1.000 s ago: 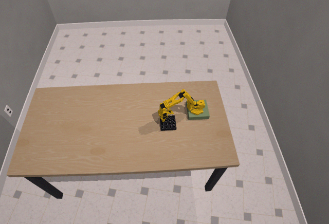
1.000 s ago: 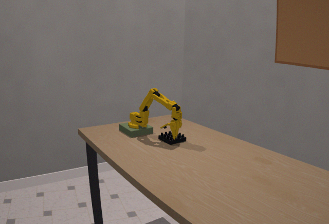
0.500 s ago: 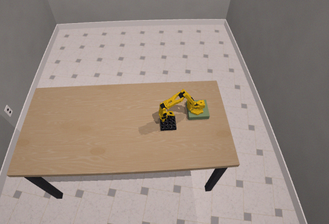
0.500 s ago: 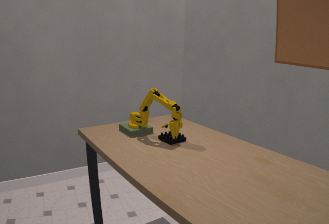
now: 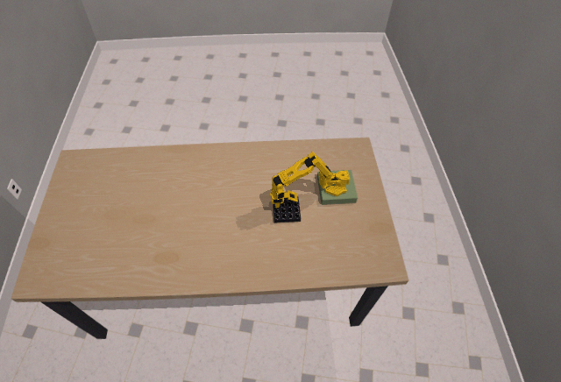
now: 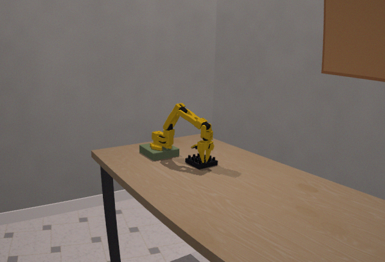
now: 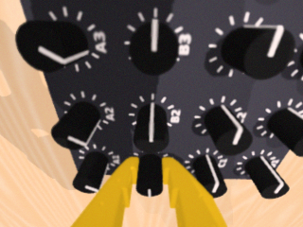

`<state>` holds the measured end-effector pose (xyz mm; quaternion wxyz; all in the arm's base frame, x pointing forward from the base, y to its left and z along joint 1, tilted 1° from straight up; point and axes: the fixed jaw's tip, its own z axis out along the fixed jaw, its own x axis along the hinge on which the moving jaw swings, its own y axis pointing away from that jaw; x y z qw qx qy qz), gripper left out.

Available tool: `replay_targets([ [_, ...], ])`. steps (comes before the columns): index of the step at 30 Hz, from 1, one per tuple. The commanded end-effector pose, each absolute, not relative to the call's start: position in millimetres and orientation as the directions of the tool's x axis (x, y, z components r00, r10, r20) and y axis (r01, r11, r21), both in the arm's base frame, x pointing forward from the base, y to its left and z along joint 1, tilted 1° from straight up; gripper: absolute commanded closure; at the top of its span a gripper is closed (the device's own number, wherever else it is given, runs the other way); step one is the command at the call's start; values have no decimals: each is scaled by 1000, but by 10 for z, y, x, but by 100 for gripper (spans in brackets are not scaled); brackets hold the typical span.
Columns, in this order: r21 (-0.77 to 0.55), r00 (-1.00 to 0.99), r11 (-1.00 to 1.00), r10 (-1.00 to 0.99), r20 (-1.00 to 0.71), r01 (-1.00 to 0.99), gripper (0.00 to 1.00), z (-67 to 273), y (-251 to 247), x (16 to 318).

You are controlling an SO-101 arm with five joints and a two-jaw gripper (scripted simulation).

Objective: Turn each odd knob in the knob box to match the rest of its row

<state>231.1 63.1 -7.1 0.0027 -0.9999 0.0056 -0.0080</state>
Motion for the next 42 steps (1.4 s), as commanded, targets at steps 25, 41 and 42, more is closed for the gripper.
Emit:
replay_targets([
  [25, -8, 900, -900, -436, 9, -436, 99, -70, 630, 2286],
  [41, -10, 768, -768, -641, 7, -641, 99, -70, 638, 2274],
  [42, -10, 756, -756, -654, 7, -654, 99, -70, 638, 2274],
])
